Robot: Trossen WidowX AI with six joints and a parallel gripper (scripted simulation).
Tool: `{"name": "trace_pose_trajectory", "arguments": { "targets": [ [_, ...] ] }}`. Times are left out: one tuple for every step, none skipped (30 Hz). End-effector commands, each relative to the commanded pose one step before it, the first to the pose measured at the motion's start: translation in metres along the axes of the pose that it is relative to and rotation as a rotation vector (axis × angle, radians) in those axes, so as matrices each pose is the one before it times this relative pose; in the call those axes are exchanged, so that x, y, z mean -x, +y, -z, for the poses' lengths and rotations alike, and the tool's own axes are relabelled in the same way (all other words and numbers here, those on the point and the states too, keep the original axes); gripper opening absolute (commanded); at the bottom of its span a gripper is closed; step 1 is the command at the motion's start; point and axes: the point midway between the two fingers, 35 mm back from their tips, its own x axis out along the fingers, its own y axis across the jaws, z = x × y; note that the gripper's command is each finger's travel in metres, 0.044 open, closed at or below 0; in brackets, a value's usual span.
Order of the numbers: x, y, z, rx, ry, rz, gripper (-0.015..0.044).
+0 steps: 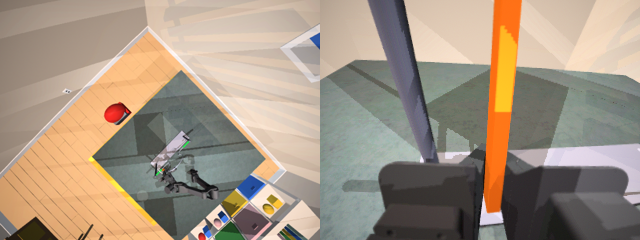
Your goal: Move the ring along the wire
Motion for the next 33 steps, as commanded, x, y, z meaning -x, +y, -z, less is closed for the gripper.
{"name": "trace_pose_trajectory", "arguments": {
  "targets": [
    [-0.00429, -0.00016, 0.00891, 0.0067, 0.00471, 0.00858, -0.0150],
    [-0.00071, 0.00009, 0.00147, 0.0000, 0.00000, 0.00001, -0.0150],
    [-0.00057, 0.00006, 0.00119, 0.0000, 0.00000, 0.00000, -0.0150],
    [-0.00034, 0.00003, 0.00072, 0.0000, 0.00000, 0.00000, -0.0150],
    [-0.00011, 0.00001, 0.00024, 0.0000, 0.00000, 0.00000, -0.0150],
    [0.00000, 0.00000, 0.00000, 0.0000, 0.00000, 0.00000, -0.0150],
    [0.00000, 0.00000, 0.00000, 0.0000, 0.00000, 0.00000, -0.0150],
    [0.00000, 0.00000, 0.00000, 0.0000, 0.00000, 0.00000, -0.0150],
    [0.00000, 0.00000, 0.00000, 0.0000, 0.00000, 0.00000, -0.0150],
    [0.00000, 0.00000, 0.00000, 0.0000, 0.00000, 0.00000, -0.0150],
    [0.00000, 0.00000, 0.00000, 0.0000, 0.00000, 0.00000, -0.0150],
    [0.00000, 0.00000, 0.00000, 0.0000, 0.00000, 0.00000, -0.0150],
    [0.00000, 0.00000, 0.00000, 0.0000, 0.00000, 0.00000, -0.0150],
    [0.00000, 0.00000, 0.00000, 0.0000, 0.00000, 0.00000, -0.0150],
    [0.00000, 0.00000, 0.00000, 0.0000, 0.00000, 0.00000, -0.0150],
    [0.00000, 0.00000, 0.00000, 0.0000, 0.00000, 0.00000, -0.0150],
    [0.00000, 0.00000, 0.00000, 0.0000, 0.00000, 0.00000, -0.0150],
    [0.00000, 0.00000, 0.00000, 0.0000, 0.00000, 0.00000, -0.0150],
    [0.00000, 0.00000, 0.00000, 0.0000, 0.00000, 0.00000, -0.0150],
    [0.00000, 0.00000, 0.00000, 0.0000, 0.00000, 0.00000, -0.0150],
    [0.00000, 0.00000, 0.00000, 0.0000, 0.00000, 0.00000, -0.0150],
    [0.00000, 0.00000, 0.00000, 0.0000, 0.00000, 0.00000, -0.0150],
    [0.00000, 0.00000, 0.00000, 0.0000, 0.00000, 0.00000, -0.0150],
    [0.00000, 0.00000, 0.00000, 0.0000, 0.00000, 0.00000, -0.0150],
    [0.00000, 0.00000, 0.00000, 0.0000, 0.00000, 0.00000, -0.0150],
    [0.00000, 0.00000, 0.00000, 0.0000, 0.00000, 0.00000, -0.0150],
    [0.00000, 0.00000, 0.00000, 0.0000, 0.00000, 0.00000, -0.0150],
    [0.00000, 0.00000, 0.00000, 0.0000, 0.00000, 0.00000, -0.0150],
    [0.00000, 0.00000, 0.00000, 0.0000, 0.00000, 0.00000, -0.0150],
    [0.00000, 0.00000, 0.00000, 0.0000, 0.00000, 0.00000, -0.0150],
    [0.00045, 0.00029, -0.00064, 0.0013, 0.00103, -0.00393, -0.0124],
    [0.00000, 0.00000, 0.00000, 0.0000, 0.00000, 0.00000, -0.0097],
    [0.00000, 0.00000, 0.00000, 0.0000, 0.00000, 0.00000, -0.0071]
  ]
}}
